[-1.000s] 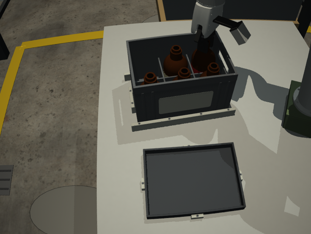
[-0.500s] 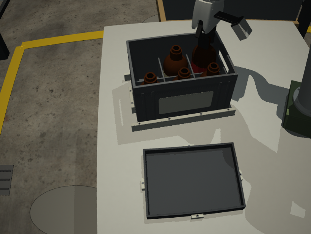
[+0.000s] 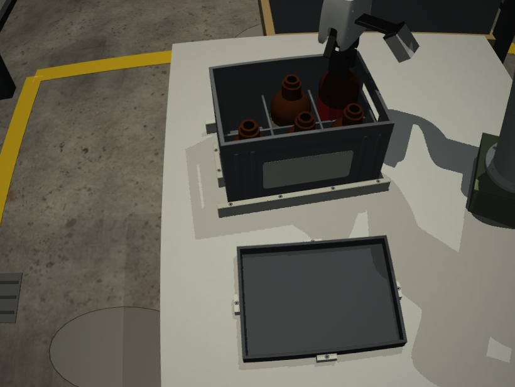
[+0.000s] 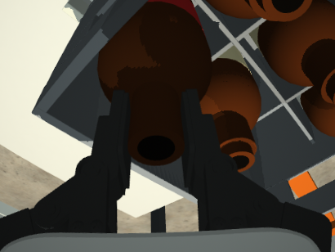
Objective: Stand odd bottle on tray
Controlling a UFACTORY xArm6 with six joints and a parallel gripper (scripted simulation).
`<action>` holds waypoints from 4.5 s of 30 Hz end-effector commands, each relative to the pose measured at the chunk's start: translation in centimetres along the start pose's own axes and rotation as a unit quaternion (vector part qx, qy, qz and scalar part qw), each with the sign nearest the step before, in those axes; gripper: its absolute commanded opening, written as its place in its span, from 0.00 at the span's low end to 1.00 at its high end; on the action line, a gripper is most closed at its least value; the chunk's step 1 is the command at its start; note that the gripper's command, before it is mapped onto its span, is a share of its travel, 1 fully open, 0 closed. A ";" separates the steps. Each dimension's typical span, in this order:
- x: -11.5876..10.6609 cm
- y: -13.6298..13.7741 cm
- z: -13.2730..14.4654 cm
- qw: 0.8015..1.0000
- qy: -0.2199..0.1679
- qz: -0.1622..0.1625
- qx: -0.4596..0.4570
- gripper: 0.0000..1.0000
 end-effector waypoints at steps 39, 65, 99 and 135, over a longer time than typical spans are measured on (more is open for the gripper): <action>-1.1 0.0 0.1 1.000 -0.002 0.001 0.000 0.00; -3.6 0.0 0.1 1.000 -0.002 0.001 0.000 0.00; -4.3 0.0 0.1 1.000 -0.002 0.001 0.000 0.00; -6.8 0.0 0.1 1.000 -0.002 0.001 0.000 0.00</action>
Point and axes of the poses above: the point where the finger pads meet when closed, its own x axis out along the fingers, its own y axis across the jaws, z = x × y, the point moved 8 cm from there along -x, back along the fingers, and after that the axes turned 3 degrees about x, right-handed, at the moved point
